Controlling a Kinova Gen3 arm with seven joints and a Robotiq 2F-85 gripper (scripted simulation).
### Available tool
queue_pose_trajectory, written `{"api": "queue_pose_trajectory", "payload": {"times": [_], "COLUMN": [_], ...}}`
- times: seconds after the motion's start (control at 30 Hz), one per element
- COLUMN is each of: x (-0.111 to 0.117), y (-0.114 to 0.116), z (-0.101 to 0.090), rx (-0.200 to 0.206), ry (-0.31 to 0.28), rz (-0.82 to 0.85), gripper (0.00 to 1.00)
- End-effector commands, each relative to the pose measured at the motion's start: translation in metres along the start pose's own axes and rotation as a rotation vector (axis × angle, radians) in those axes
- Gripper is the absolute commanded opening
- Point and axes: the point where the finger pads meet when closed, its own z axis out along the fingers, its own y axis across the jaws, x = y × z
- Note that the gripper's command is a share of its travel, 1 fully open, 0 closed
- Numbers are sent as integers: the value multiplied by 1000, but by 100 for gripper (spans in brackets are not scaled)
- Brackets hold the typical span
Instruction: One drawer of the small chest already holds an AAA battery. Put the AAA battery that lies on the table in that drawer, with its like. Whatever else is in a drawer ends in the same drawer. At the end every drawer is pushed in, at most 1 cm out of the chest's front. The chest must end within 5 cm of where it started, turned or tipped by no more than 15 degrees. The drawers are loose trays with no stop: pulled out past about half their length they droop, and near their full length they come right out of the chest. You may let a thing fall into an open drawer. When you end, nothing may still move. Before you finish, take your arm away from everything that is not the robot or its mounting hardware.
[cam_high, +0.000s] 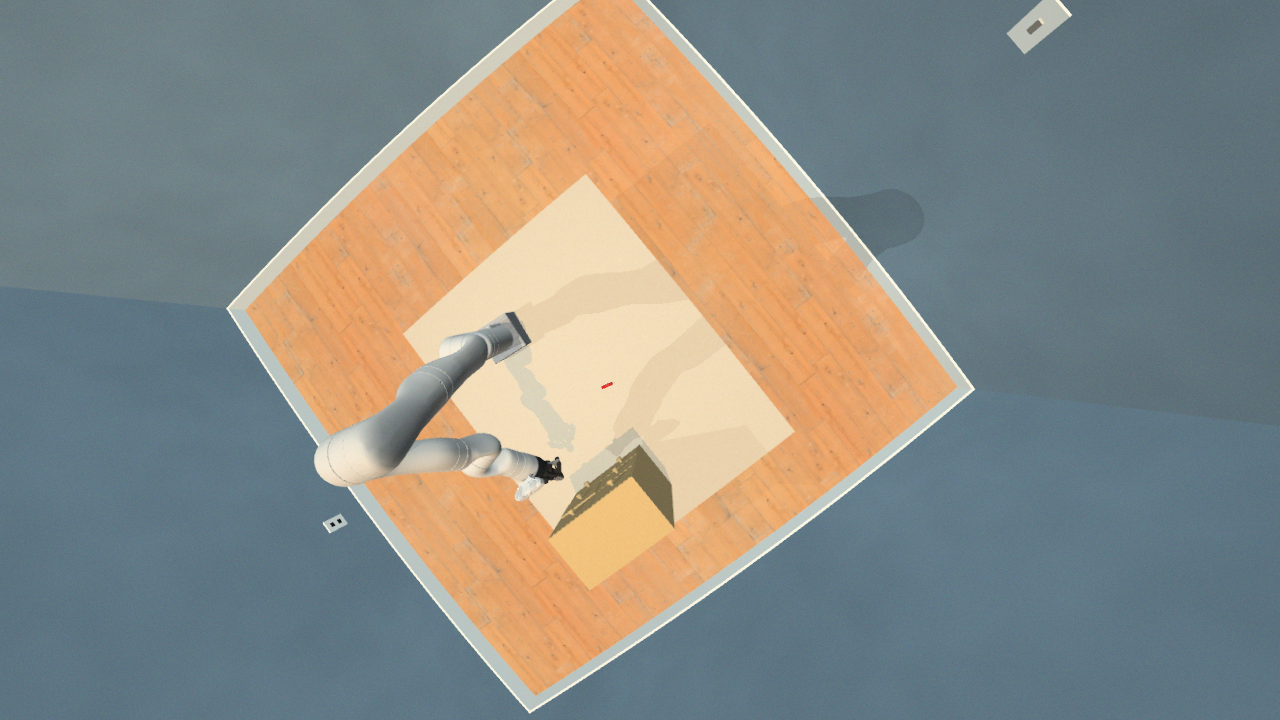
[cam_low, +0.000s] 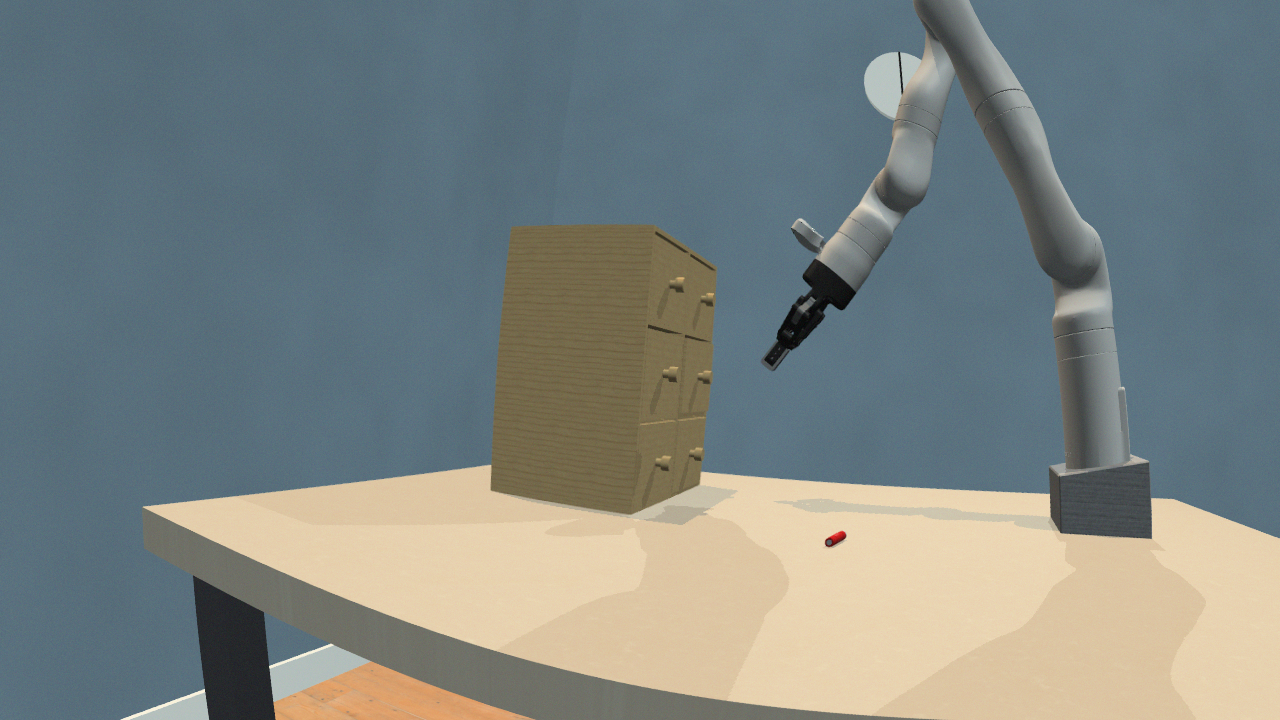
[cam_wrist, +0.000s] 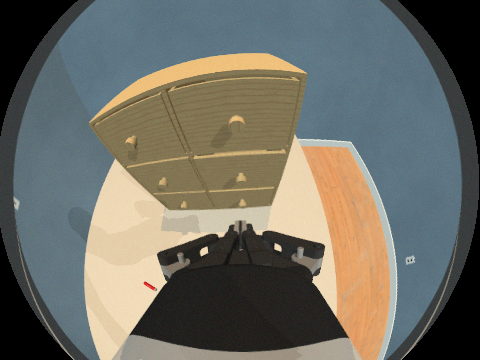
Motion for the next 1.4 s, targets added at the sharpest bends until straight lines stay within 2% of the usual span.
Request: {"api": "queue_pose_trajectory", "payload": {"times": [0.0, 1.37], "x": [1, 0], "y": [1, 0], "z": [-2, -12], "rx": [-2, 1], "ry": [-3, -48], "rz": [0, 1], "gripper": [0, 0]}}
